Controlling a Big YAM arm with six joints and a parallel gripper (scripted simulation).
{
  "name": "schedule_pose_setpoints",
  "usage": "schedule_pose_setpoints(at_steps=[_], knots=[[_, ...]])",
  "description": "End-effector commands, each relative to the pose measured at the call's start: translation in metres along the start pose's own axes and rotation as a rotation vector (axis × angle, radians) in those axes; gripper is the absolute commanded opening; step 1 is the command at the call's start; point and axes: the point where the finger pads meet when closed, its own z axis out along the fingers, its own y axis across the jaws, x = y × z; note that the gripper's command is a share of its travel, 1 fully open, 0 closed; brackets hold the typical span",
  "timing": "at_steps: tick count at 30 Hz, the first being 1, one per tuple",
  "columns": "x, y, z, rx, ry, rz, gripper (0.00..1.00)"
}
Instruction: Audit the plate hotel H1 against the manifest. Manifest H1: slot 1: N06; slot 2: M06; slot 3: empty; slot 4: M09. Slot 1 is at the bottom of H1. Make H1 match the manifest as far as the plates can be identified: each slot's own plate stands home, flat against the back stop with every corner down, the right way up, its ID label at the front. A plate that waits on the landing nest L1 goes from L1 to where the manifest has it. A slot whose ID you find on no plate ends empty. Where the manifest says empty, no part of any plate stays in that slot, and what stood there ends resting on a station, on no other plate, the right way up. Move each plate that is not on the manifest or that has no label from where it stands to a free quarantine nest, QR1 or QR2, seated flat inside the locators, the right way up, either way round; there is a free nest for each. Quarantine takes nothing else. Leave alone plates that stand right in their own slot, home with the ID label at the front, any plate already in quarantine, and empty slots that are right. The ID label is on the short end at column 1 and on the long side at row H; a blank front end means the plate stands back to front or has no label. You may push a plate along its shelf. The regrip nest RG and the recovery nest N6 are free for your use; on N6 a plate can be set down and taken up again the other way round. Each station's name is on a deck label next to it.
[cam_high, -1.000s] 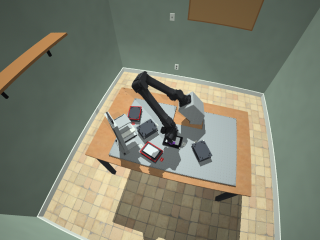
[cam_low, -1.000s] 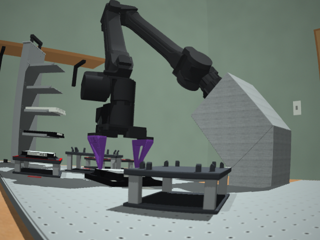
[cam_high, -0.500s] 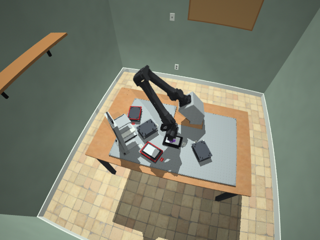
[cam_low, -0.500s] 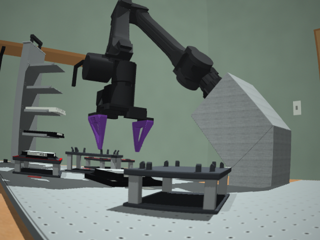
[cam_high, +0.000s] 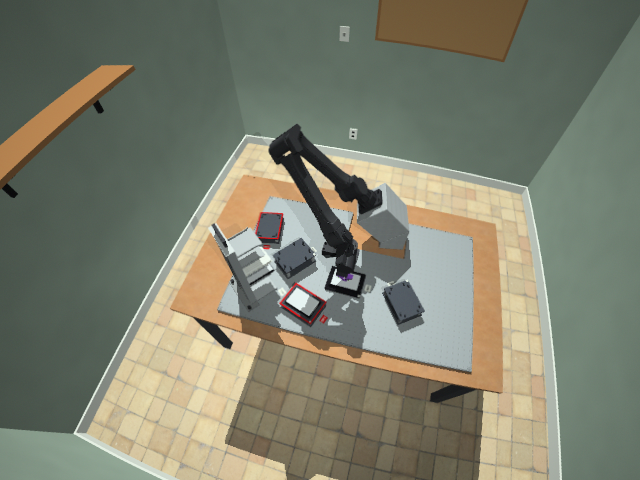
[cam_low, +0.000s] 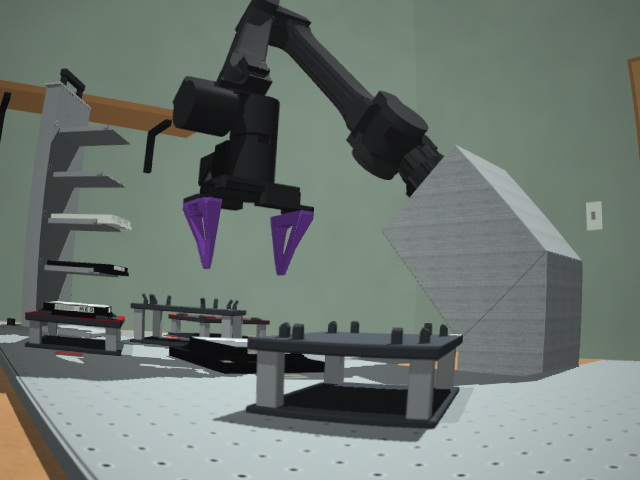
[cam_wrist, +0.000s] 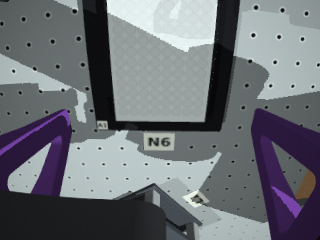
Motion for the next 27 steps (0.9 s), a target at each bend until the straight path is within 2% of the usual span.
schedule_pose_setpoints(at_steps=[1, 12, 14, 15, 16, 27], knots=[[-0.001, 0.019, -0.018, -0.037, 0.002, 0.037, 1.00], [-0.001, 0.020, -0.049, -0.040, 0.005, 0.041, 1.00], [-0.001, 0.020, -0.049, -0.040, 0.005, 0.041, 1.00], [-0.003, 0.017, -0.044, -0.017, 0.000, 0.045, 1.00], [-0.001, 0.020, -0.054, -0.041, 0.006, 0.041, 1.00], [0.000, 0.021, -0.086, -0.042, 0.011, 0.044, 1.00]])
